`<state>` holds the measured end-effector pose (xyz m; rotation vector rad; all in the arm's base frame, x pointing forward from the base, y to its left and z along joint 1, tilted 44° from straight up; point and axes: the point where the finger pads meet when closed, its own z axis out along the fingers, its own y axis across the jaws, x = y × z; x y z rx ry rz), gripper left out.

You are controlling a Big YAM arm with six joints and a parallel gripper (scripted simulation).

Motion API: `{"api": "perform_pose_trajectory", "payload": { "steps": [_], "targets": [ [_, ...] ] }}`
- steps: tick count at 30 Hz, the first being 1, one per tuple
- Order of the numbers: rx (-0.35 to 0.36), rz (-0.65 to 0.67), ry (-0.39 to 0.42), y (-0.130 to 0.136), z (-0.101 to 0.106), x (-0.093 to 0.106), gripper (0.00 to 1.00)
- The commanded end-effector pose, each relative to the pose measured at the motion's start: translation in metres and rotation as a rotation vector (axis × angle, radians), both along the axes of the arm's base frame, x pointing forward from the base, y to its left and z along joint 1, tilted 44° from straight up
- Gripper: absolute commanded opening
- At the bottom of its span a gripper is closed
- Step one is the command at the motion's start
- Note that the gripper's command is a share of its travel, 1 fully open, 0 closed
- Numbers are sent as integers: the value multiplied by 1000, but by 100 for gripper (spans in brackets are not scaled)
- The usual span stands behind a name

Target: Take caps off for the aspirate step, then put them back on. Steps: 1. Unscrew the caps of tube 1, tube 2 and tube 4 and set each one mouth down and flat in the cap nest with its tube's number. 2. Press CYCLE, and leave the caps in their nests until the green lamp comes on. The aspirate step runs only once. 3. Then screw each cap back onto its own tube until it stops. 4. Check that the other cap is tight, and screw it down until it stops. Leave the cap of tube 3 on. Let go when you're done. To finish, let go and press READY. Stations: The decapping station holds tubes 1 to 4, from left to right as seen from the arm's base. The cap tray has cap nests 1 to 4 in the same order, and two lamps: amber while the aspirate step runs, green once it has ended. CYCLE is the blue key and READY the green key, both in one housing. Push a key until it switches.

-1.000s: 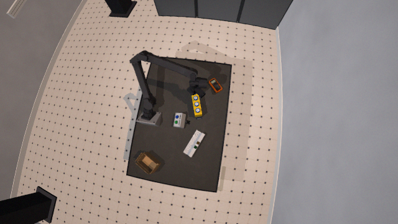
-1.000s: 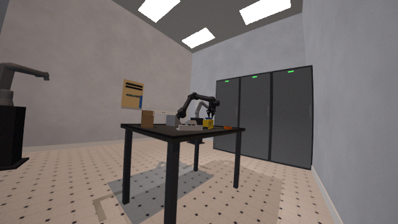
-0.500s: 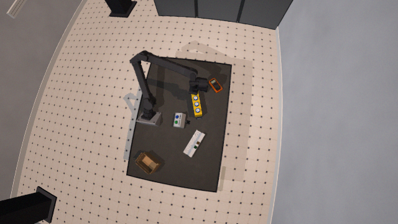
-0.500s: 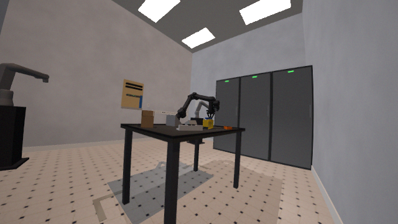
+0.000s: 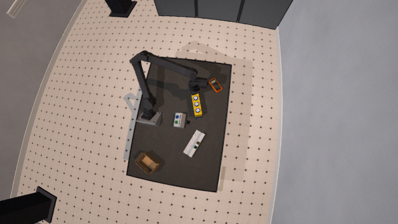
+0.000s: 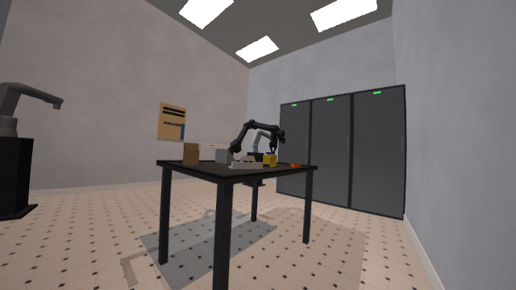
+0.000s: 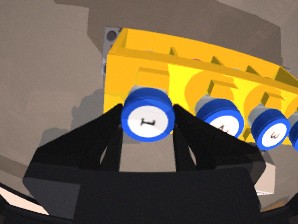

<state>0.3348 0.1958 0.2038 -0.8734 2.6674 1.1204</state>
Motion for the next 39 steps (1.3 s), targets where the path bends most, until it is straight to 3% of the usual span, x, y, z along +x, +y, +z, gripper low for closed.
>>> {"api": "perform_pose_trajectory", "payload": {
  "steps": [1, 3, 5, 18, 20, 21, 31, 39],
  "targets": [
    [38, 211, -184, 10, 6, 5, 0],
    [38, 211, -184, 10, 6, 5, 0],
    [53, 303, -271, 10, 7, 5, 0],
    [105, 636, -598, 10, 8, 6, 0],
    [105, 636, -598, 10, 8, 6, 0],
    [117, 703, -660, 10, 8, 6, 0],
    [157, 965, -916, 10, 9, 7, 0],
    [147, 962, -931, 3, 7, 6, 0]
  ]
}}
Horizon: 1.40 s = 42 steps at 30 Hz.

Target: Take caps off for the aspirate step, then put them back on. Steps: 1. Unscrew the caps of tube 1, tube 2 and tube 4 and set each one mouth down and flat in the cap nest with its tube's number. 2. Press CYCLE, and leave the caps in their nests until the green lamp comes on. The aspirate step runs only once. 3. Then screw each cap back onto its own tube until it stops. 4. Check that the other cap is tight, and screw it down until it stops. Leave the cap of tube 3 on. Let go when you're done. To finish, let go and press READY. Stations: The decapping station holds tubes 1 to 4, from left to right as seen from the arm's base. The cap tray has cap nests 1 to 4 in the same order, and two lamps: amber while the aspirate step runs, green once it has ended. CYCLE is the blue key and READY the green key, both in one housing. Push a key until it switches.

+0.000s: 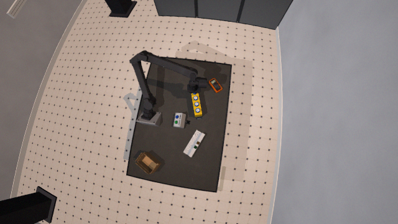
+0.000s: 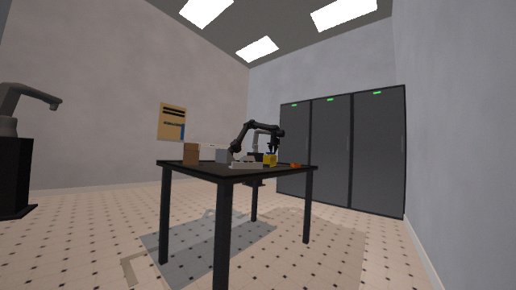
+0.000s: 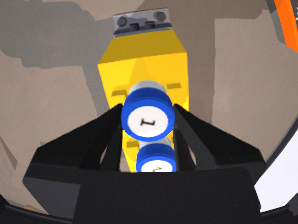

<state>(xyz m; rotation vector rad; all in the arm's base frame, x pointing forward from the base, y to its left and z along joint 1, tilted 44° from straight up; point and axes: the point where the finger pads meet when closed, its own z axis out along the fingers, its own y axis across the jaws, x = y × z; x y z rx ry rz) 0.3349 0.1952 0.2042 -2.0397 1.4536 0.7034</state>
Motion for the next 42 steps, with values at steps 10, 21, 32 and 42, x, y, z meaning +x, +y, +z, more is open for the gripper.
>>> {"api": "perform_pose_trajectory", "payload": {
  "steps": [10, 21, 32, 42],
  "targets": [
    [18, 51, -55, 3, 7, 6, 49],
    [-26, -248, 232, 3, 6, 6, 49],
    [-69, -539, 507, 9, 8, 5, 49],
    [-121, -899, 851, 9, 9, 5, 49]
  ]
}}
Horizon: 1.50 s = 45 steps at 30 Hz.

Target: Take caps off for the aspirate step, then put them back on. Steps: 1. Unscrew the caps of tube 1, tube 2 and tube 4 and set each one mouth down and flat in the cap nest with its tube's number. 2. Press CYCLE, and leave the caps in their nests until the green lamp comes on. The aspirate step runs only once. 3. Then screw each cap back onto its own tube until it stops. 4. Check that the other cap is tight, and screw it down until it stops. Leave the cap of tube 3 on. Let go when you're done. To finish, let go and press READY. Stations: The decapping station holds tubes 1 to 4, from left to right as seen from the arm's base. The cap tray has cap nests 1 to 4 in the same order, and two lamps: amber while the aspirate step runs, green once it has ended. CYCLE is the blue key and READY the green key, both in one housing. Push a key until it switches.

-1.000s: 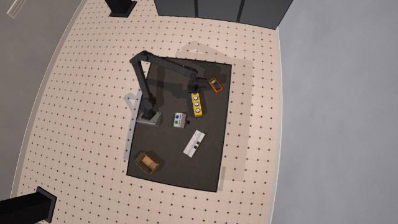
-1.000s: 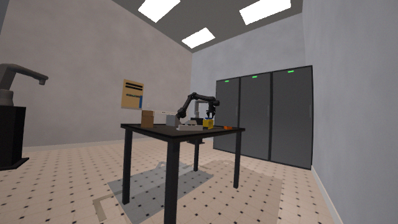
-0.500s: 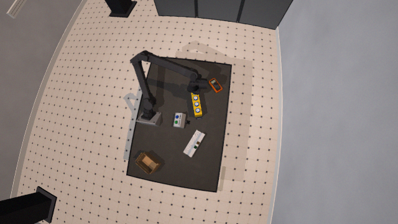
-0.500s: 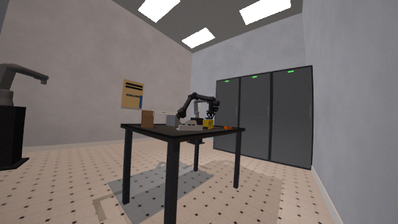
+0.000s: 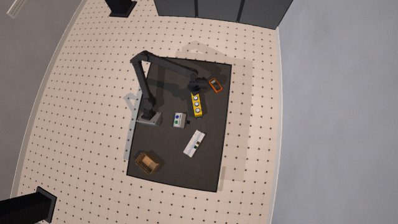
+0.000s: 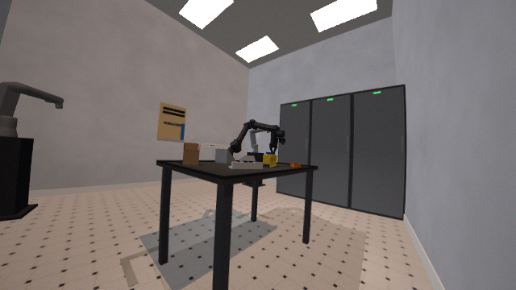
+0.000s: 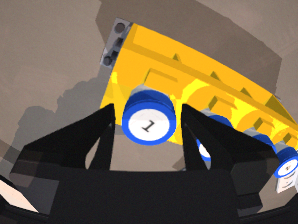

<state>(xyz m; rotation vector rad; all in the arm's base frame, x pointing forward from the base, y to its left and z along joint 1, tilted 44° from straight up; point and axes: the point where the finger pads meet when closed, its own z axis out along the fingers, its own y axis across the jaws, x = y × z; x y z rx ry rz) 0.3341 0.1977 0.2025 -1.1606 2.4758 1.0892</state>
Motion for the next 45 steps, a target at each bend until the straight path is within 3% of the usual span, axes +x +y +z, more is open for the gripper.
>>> {"api": "perform_pose_trajectory", "payload": {
  "steps": [1, 4, 7, 9, 14, 15, 16, 21, 24, 26, 29, 32, 33, 34, 35, 36, 37, 38, 41, 43, 44, 45],
  "targets": [
    [-31, -174, 140, 1, 8, 7, 49],
    [-50, -284, 244, 7, 10, 6, 49],
    [-50, -292, 255, 1, 8, 7, 49],
    [-68, -403, 360, 7, 10, 6, 49],
    [-87, -522, 476, 7, 10, 6, 49],
    [-96, -581, 533, 7, 10, 6, 49],
    [-96, -581, 534, 7, 10, 6, 49],
    [-124, -758, 707, 7, 10, 6, 49],
    [-124, -758, 707, 7, 10, 6, 49],
    [-143, -877, 824, 7, 10, 6, 49],
    [-153, -936, 883, 7, 9, 7, 49],
    [-172, -1055, 1000, 7, 9, 8, 49],
    [-173, -1055, 1001, 7, 8, 8, 49],
    [-182, -1114, 1059, 7, 8, 8, 49],
    [-183, -1114, 1059, 7, 8, 8, 49],
    [-192, -1173, 1118, 7, 8, 9, 49],
    [-193, -1173, 1118, 7, 8, 9, 49],
    [-202, -1232, 1176, 7, 7, 9, 49],
    [-203, -1232, 1177, 7, 7, 9, 49],
    [-222, -1351, 1293, 7, 7, 10, 49],
    [-223, -1351, 1294, 6, 6, 9, 49],
    [-232, -1411, 1353, 6, 6, 10, 49]
  ]
}}
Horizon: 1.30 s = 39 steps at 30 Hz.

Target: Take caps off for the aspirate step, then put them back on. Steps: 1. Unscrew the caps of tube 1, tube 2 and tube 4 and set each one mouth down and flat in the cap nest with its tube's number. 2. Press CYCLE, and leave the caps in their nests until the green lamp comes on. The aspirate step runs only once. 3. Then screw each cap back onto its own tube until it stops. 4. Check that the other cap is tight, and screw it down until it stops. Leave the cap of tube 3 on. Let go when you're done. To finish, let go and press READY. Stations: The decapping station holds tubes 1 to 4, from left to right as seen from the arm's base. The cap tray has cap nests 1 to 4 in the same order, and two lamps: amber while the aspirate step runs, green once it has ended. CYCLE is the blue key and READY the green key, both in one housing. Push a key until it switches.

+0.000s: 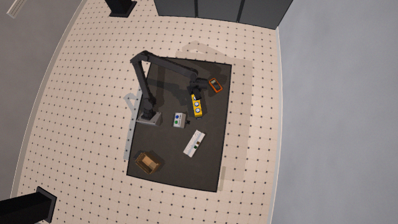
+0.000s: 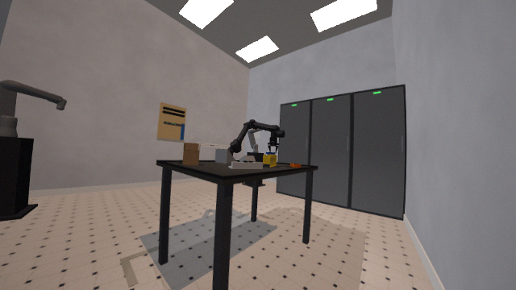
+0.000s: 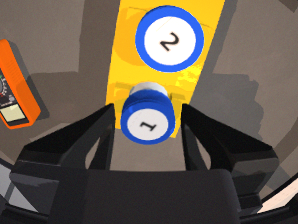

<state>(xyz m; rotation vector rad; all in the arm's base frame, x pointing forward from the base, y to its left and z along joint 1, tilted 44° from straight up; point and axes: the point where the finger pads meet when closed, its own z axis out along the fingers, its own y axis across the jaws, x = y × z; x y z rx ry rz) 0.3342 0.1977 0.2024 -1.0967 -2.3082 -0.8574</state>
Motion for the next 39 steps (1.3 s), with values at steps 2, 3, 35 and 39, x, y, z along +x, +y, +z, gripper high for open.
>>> {"api": "perform_pose_trajectory", "payload": {
  "steps": [2, 3, 35, 39],
  "targets": [
    [-41, -218, 185, 6, 7, 10, 49],
    [-41, -218, 184, 6, 7, 10, 49],
    [-58, -347, 308, -2, 10, 8, 0],
    [-58, -347, 308, -2, 10, 8, 0]
  ]
}}
